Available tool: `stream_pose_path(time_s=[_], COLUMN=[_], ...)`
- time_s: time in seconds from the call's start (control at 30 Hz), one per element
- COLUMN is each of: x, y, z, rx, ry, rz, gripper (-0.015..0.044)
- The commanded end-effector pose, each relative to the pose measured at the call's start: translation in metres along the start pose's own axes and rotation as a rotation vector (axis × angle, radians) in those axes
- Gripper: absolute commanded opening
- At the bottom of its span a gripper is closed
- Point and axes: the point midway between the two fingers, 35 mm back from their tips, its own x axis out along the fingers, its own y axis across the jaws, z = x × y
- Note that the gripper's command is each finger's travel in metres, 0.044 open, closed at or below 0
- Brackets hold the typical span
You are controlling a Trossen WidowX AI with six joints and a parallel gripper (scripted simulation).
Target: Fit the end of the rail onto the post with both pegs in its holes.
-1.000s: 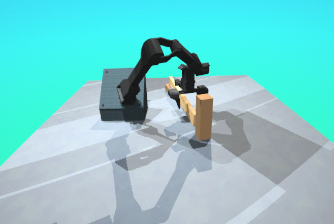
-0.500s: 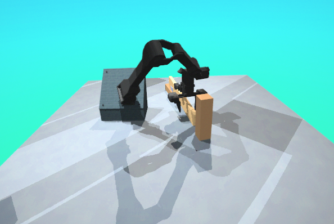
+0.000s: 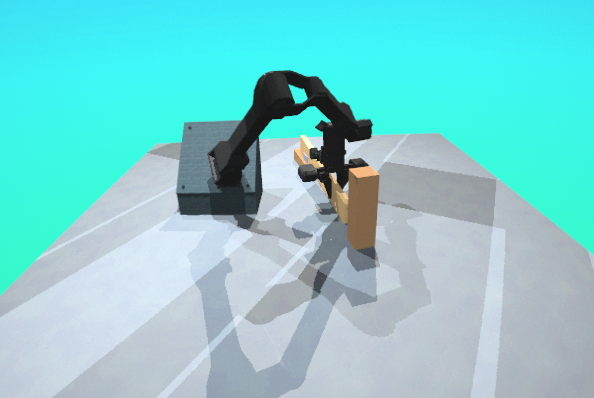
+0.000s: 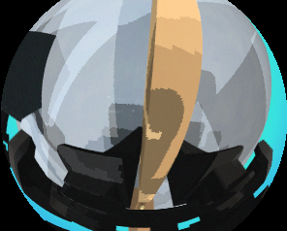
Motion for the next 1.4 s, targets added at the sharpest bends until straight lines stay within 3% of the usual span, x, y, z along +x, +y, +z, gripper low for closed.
stream_pose_path(time_s=[0.0, 0.07, 1.37], x=[0.0, 0.0, -0.014], y=[0.0, 0.0, -0.001], z=[-0.001, -0.001, 0.0], rx=[-0.002, -0.002, -0.002], ry=[0.005, 0.005, 0.004], rz=[0.0, 0.0, -0.001], gripper=[0.0032, 0.0, 0.0])
